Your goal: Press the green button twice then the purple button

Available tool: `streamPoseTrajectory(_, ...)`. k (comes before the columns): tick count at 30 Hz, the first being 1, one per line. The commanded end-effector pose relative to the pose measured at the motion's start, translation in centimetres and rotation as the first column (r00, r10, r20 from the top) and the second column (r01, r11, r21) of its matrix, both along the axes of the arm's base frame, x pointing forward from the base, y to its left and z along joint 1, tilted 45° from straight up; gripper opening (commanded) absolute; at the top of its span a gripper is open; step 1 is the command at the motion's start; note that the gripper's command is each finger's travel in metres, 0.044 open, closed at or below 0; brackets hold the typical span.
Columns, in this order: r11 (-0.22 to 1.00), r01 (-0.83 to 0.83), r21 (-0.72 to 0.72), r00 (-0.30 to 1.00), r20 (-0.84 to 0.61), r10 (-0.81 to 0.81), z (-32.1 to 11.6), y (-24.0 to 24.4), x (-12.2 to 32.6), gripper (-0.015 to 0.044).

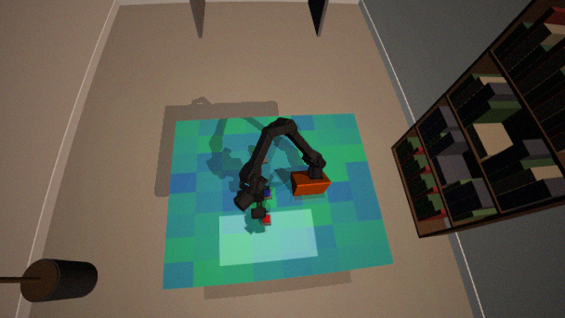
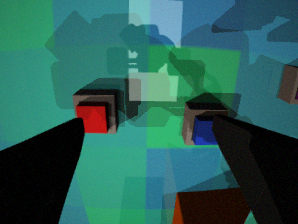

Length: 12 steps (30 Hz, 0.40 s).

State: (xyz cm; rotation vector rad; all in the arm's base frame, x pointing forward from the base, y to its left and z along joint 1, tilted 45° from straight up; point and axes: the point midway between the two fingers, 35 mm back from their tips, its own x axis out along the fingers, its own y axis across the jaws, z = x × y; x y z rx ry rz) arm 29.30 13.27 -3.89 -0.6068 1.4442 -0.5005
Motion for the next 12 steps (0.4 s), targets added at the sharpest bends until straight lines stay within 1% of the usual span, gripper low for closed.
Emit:
streamPoseTrajectory(1,1.0,0.011,-0.026,1.0,-0.001,-0.011,-3.6,4.7,-3.6,0.04)
streamPoseTrajectory(4,0.999,0.017,-0.048,1.0,0.007,-0.017,-5.6,6.6,-5.9,0.04)
streamPoseTrajectory(12,0.999,0.018,-0.049,1.0,0.007,-0.017,-5.7,6.7,-6.0,0.04)
